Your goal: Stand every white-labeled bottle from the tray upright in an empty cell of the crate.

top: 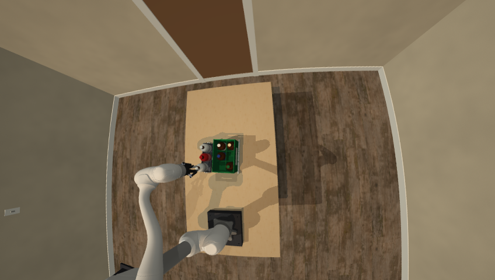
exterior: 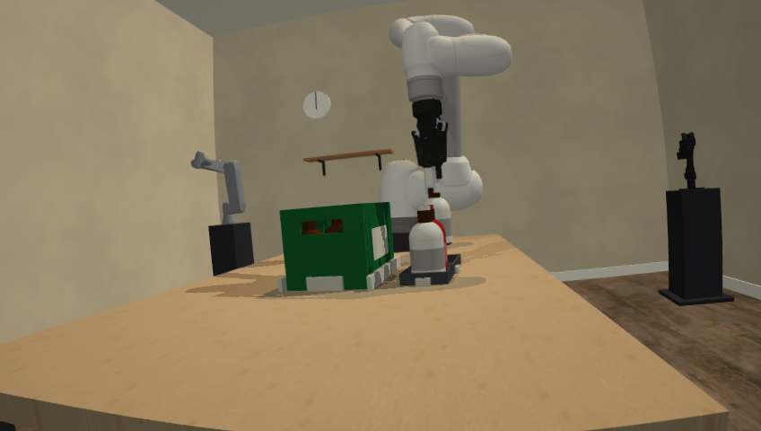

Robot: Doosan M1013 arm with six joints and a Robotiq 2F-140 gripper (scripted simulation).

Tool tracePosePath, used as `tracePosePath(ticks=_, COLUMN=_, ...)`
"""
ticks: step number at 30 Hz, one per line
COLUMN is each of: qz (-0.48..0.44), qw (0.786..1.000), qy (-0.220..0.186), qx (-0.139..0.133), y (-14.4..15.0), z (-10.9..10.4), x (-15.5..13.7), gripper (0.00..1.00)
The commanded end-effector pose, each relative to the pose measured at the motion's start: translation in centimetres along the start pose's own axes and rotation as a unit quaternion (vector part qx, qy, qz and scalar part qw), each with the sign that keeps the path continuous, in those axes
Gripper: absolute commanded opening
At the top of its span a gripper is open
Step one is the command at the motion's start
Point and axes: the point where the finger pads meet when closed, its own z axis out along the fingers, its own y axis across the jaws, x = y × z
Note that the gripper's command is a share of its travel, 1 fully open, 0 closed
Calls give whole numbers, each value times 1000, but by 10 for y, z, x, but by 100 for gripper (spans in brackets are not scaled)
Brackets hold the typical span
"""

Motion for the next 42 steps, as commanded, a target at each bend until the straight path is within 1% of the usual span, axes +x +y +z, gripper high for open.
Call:
tracePosePath(ticks=1, qz=0, qw=1000, qy=0, qx=0, y=0, z=-2, x=0, gripper=0)
tracePosePath(ticks=15, qz=0, qw=1000, qy=0, qx=0, y=0, z=-19, x=0, gripper=0)
tracePosePath(ticks=24, qz=0, qw=1000, qy=0, qx=0, y=0, z=-25, x=0, gripper=0)
tracePosePath(ticks=42, qz=0, qw=1000, qy=0, qx=0, y=0, z=-29, x=0, gripper=0)
